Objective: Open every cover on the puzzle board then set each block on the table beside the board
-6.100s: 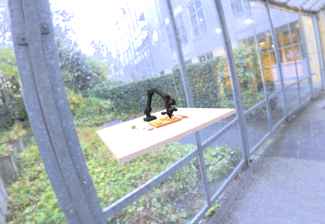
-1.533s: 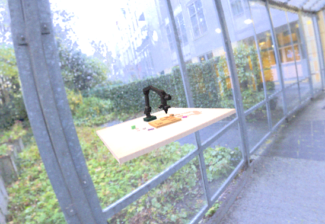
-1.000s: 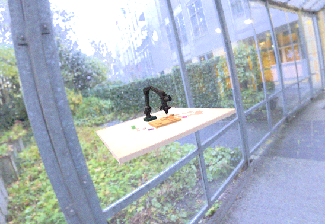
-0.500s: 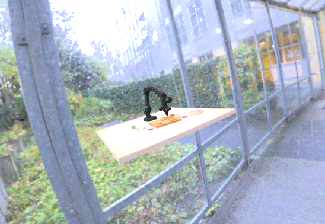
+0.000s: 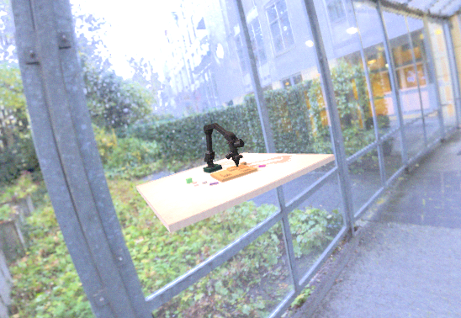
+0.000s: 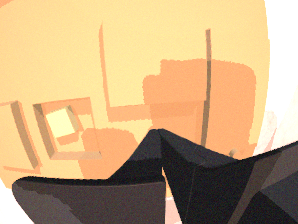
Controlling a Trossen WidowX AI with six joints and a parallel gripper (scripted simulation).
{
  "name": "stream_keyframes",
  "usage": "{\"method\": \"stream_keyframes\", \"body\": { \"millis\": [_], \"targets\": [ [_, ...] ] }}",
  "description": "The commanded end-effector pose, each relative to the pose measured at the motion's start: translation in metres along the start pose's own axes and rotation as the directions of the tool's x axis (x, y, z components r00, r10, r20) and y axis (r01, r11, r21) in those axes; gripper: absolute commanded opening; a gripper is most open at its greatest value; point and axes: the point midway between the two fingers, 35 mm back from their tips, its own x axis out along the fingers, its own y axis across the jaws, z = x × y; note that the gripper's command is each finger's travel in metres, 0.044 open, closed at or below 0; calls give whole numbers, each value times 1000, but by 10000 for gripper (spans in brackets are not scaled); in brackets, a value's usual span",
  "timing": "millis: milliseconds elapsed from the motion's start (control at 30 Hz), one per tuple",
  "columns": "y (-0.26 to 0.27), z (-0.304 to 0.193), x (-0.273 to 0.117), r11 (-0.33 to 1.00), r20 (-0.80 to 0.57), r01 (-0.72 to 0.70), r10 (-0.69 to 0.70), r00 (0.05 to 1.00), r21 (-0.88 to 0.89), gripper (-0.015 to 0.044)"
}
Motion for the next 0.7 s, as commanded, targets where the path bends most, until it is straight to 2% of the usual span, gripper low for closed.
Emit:
{"method": "stream_keyframes", "body": {
  "millis": [0, 667],
  "targets": [
    [-2, 1, 8, 1000, 8, 12, -12, 1000, 0, 0],
    [-1, 9, 13, 1000, 9, 12, -12, 1000, 0, 0]
  ]
}}
